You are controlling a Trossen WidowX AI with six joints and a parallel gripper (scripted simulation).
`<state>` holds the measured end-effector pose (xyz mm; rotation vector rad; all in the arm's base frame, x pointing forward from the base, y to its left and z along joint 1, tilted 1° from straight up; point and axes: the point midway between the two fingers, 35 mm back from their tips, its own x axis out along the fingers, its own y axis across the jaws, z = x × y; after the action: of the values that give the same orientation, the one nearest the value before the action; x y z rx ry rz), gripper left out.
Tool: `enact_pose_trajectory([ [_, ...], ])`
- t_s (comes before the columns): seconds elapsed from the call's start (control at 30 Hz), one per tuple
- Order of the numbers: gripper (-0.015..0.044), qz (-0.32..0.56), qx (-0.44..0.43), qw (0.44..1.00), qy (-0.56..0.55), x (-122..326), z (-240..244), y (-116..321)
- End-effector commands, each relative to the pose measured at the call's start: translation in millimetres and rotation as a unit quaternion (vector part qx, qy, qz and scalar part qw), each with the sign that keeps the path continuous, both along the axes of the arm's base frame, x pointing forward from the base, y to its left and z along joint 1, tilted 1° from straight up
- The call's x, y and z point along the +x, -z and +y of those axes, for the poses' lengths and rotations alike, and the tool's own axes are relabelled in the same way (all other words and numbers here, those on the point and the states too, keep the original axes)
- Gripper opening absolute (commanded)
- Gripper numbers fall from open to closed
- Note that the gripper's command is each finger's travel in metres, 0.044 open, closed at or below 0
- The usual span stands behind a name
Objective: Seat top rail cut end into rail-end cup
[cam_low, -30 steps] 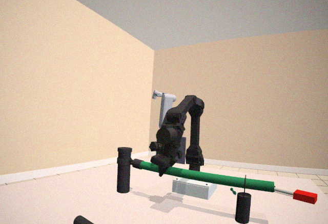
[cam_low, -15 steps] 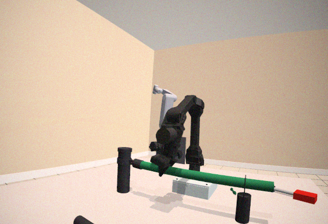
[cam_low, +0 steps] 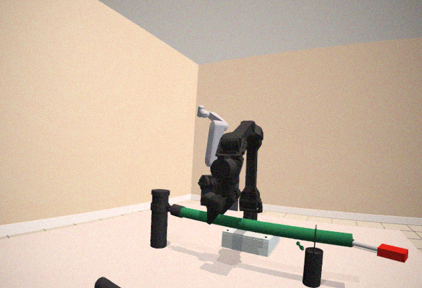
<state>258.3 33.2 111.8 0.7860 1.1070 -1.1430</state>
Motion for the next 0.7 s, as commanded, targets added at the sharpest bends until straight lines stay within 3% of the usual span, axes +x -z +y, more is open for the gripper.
enact_pose_trajectory([
  [0.0,0.044,-0.004,0.003,1.0,0.001,-3.5,16.4,-17.1],
  [0.23,0.044,-0.002,0.002,1.0,-0.003,-3.9,16.8,-20.1],
  [0.43,0.044,-0.002,0.002,1.0,-0.003,-9.5,27.4,-59.6],
  [0.67,0.044,-0.002,0.002,1.0,-0.003,-9.9,27.8,-61.4],
])
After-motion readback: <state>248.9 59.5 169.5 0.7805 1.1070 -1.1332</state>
